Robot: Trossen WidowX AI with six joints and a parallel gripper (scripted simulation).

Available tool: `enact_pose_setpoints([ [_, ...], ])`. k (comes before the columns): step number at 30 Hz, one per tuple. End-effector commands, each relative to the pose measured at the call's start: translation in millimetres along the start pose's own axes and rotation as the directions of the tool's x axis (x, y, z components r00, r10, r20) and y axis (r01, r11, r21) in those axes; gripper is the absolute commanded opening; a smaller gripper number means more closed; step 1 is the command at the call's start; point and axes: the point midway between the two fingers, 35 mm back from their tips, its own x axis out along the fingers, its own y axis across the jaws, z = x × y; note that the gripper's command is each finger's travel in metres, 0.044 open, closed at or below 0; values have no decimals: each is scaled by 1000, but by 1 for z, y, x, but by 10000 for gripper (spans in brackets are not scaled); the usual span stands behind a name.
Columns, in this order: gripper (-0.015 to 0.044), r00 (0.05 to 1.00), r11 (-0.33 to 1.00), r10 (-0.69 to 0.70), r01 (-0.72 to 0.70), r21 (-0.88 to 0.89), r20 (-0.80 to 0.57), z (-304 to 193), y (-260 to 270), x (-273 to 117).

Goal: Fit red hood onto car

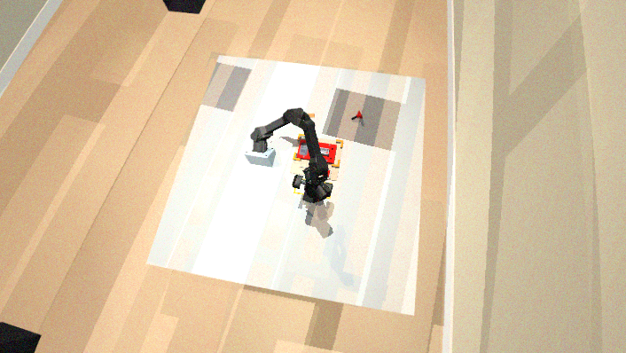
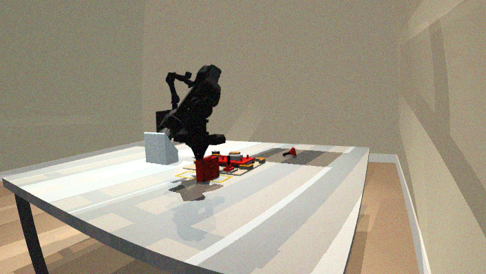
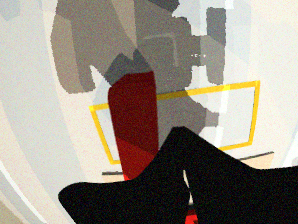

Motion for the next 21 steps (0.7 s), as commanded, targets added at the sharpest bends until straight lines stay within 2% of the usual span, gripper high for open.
enact_pose_setpoints([
  [1,0,1000,1000,6,-6,4,-2,0,4,-1],
  [21,0,1000,1000,7,-7,3,-2,0,14,-2],
])
